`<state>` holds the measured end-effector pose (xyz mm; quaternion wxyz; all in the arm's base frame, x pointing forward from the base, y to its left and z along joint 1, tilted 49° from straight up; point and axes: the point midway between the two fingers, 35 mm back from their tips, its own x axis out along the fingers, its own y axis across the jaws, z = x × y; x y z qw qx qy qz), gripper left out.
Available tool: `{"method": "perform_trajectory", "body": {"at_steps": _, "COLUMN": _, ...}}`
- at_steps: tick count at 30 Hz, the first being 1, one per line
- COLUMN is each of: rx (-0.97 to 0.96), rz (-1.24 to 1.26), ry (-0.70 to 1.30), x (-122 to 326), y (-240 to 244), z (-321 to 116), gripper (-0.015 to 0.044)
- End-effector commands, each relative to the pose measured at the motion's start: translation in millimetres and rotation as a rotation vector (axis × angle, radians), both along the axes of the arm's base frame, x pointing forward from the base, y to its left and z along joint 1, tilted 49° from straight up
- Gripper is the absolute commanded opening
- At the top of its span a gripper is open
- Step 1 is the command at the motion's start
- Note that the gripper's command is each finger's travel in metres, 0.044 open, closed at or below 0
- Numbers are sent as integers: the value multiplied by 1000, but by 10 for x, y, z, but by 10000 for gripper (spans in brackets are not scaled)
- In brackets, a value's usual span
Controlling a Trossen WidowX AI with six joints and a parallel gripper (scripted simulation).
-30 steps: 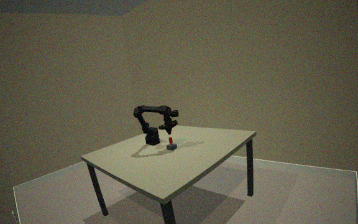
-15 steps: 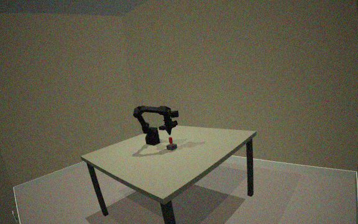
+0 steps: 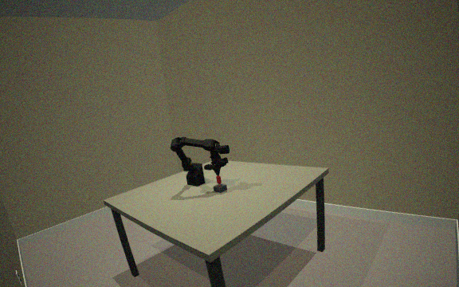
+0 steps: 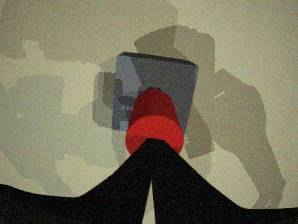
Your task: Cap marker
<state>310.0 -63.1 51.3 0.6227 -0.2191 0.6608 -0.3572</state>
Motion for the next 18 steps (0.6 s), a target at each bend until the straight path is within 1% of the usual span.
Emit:
{"method": "perform_trajectory", "body": {"at_steps": 1, "rx": -3, "rz": 7, "ry": 4, "x": -8, "y": -41, "z": -35, "gripper": 0}}
{"method": "perform_trajectory", "body": {"at_steps": 7, "rx": -3, "rz": 7, "ry": 4, "x": -14, "y": -108, "z": -93, "gripper": 0}}
{"method": "perform_trajectory", "body": {"at_steps": 14, "rx": 1, "rz": 5, "ry": -3, "x": 6, "y": -45, "z": -46, "gripper": 0}}
{"method": "perform_trajectory", "body": {"at_steps": 18, "rx": 7, "rz": 7, "ry": -3, "x": 100, "y": 327, "z": 268, "gripper": 0}}
